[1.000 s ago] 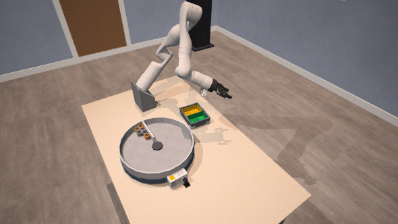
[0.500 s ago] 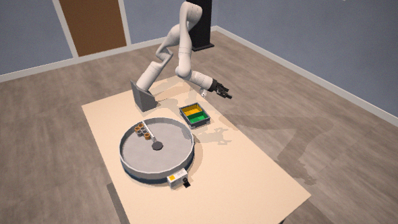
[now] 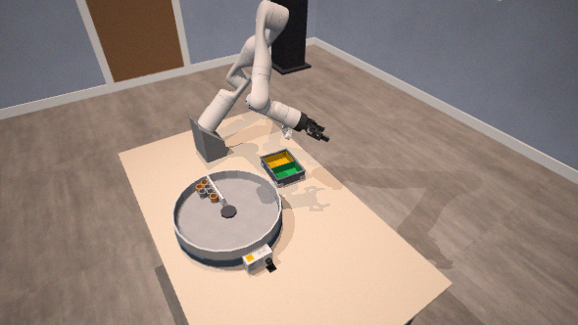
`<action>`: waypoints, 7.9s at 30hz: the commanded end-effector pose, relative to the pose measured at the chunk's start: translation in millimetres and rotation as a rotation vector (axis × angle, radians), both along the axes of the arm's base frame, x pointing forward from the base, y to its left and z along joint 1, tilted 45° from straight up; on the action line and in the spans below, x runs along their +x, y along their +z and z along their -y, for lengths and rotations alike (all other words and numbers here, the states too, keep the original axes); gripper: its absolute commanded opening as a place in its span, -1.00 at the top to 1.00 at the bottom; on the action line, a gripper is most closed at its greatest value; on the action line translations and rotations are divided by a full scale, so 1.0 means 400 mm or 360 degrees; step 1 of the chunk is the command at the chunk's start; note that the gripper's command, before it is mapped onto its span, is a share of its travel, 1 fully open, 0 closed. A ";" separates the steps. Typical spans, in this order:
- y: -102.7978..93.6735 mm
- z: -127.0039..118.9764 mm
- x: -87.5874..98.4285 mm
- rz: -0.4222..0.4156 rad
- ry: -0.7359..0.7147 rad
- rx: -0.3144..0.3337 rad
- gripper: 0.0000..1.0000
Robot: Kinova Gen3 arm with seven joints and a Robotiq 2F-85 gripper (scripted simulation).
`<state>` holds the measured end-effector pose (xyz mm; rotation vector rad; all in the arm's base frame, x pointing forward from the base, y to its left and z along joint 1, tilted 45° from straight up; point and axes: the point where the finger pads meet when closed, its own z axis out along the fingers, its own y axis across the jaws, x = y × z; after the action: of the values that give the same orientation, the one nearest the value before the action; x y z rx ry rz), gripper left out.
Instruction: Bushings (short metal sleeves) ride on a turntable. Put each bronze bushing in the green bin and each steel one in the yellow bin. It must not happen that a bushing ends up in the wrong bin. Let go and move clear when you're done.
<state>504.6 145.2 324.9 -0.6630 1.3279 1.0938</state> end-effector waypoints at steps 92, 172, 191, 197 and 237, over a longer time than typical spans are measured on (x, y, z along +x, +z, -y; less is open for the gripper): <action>-0.273 0.688 -0.227 -0.0402 0.0638 -0.1405 -1.00; -0.272 0.684 -0.230 -0.0412 0.0678 -0.1461 -1.00; -0.441 0.662 -0.237 0.0650 0.0986 -0.1644 0.69; -0.466 0.660 -0.239 0.0803 0.1024 -0.1660 0.69; -0.801 0.617 -0.255 0.2999 0.1436 -0.1608 0.69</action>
<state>406.6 -100.8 15.7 -2.3386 -0.2930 -0.0680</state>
